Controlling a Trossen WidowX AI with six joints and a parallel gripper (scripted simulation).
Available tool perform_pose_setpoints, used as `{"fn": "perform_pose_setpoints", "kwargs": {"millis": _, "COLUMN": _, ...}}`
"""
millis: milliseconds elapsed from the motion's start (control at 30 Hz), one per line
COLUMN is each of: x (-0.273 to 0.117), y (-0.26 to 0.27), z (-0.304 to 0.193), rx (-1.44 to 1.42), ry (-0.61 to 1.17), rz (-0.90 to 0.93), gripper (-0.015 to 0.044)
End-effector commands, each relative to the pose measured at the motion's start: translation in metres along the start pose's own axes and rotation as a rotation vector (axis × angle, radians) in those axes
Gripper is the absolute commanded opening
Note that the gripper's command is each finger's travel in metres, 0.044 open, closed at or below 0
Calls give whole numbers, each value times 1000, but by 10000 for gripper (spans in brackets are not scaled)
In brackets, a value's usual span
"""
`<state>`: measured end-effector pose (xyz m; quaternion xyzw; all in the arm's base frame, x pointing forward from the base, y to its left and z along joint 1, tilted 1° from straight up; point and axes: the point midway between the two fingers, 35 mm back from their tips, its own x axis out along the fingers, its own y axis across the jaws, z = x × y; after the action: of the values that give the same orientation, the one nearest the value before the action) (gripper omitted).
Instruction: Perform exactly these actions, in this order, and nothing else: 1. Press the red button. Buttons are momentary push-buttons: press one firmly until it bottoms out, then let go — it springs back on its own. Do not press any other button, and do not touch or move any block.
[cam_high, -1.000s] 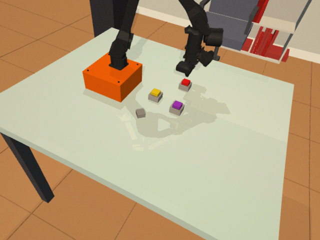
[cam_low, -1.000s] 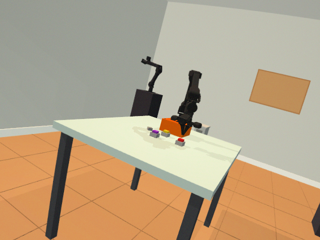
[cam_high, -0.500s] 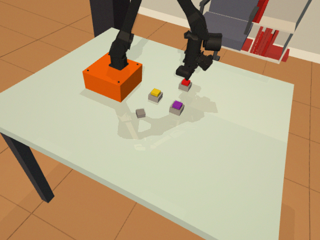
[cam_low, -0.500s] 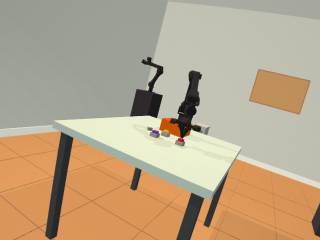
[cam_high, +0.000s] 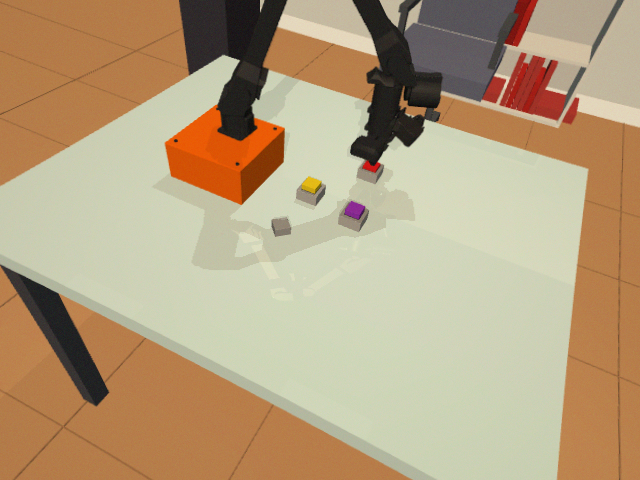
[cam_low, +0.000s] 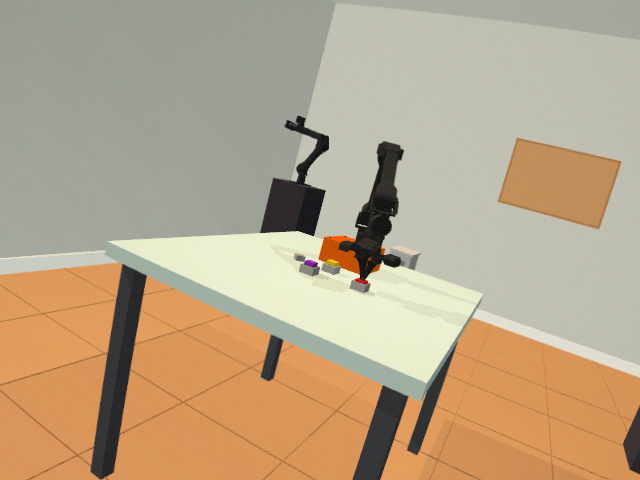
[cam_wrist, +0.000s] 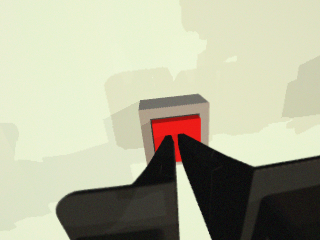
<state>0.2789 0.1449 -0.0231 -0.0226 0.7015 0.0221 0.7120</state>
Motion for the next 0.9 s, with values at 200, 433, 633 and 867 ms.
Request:
{"fn": "perform_pose_setpoints", "kwargs": {"millis": 200, "x": 2, "y": -2, "z": -2, "rx": 4, "ry": 4, "rz": -8, "gripper": 20}}
{"fn": "perform_pose_setpoints", "kwargs": {"millis": 433, "x": -30, "y": -1, "z": -1, "rx": 3, "ry": 4, "rz": -8, "gripper": 20}}
{"fn": "perform_pose_setpoints", "kwargs": {"millis": 633, "x": -39, "y": 8, "z": -4, "rx": 4, "ry": 4, "rz": -7, "gripper": 72}}
{"fn": "perform_pose_setpoints", "kwargs": {"millis": 867, "x": -94, "y": 75, "z": -42, "rx": 4, "ry": 7, "rz": -2, "gripper": 256}}
